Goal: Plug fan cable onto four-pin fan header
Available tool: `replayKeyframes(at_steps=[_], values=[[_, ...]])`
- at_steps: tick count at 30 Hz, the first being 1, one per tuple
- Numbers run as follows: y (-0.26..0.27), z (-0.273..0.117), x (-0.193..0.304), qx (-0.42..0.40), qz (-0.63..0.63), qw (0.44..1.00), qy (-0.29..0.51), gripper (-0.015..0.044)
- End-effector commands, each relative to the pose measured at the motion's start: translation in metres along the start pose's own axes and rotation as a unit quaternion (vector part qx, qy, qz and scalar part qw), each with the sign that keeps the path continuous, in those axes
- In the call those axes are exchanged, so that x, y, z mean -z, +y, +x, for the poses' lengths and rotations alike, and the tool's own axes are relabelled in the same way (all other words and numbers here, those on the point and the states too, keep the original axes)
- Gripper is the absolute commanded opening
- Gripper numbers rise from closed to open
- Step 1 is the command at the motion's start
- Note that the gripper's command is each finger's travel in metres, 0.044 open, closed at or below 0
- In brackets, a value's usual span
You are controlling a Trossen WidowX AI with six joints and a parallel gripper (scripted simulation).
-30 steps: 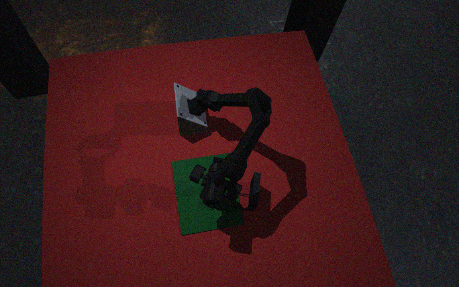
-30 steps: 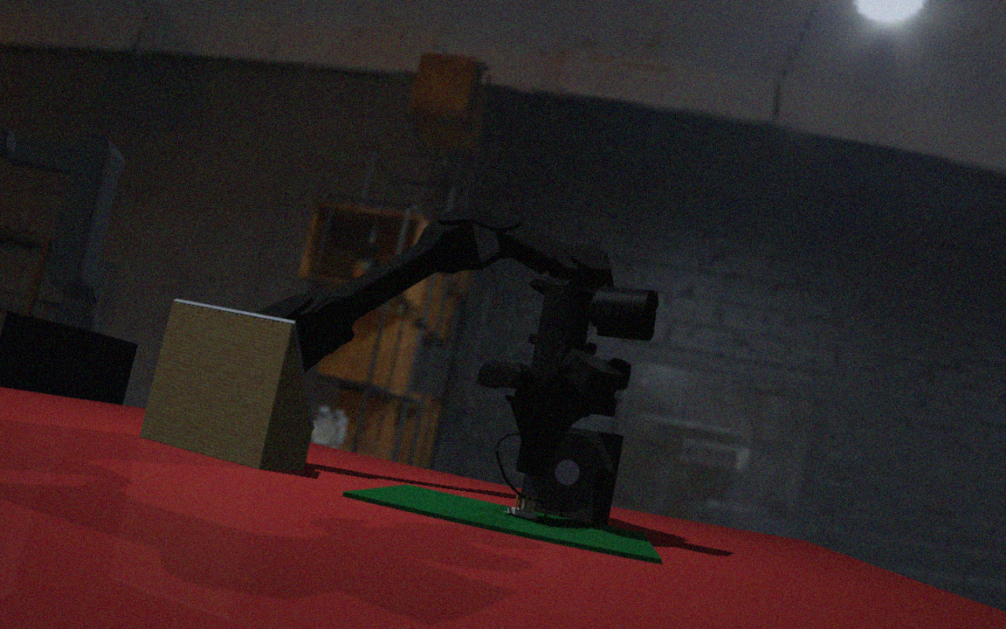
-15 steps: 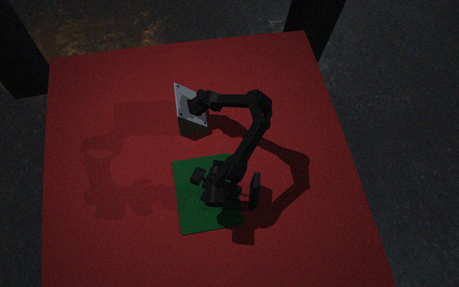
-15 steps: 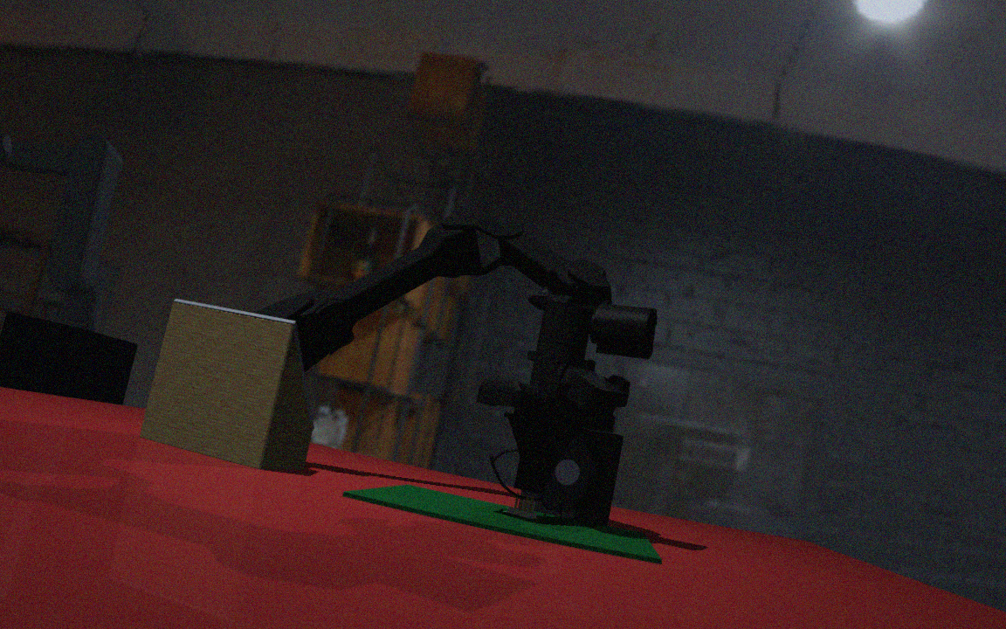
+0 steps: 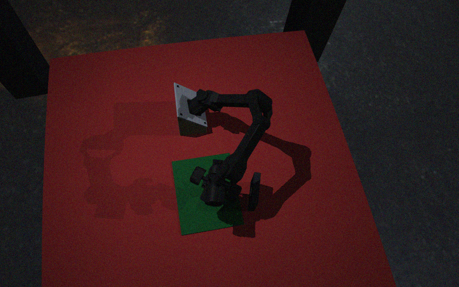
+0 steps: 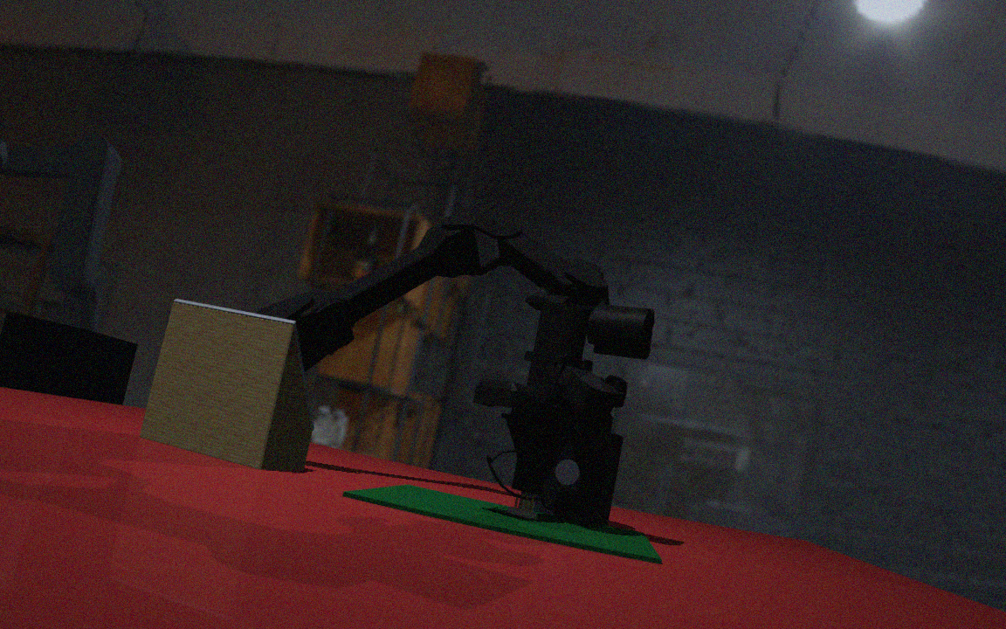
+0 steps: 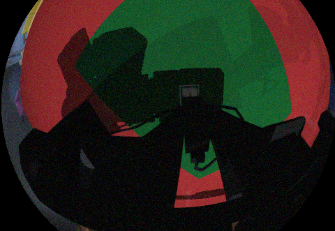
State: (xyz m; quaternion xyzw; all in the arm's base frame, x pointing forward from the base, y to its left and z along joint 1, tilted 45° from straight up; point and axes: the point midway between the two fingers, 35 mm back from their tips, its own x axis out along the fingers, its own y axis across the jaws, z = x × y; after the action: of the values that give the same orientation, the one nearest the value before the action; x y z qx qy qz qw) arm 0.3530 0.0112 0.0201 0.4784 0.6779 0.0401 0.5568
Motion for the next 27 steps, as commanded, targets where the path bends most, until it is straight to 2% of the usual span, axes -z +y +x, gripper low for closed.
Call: replayKeyframes(at_steps=[1,27], values=[[-0.0002,0.0003,0.0011,-0.003,0.004,1.0,0.001,0.0],[0.0008,0.0055,-0.0001,-0.003,0.004,1.0,0.001,0.0]])
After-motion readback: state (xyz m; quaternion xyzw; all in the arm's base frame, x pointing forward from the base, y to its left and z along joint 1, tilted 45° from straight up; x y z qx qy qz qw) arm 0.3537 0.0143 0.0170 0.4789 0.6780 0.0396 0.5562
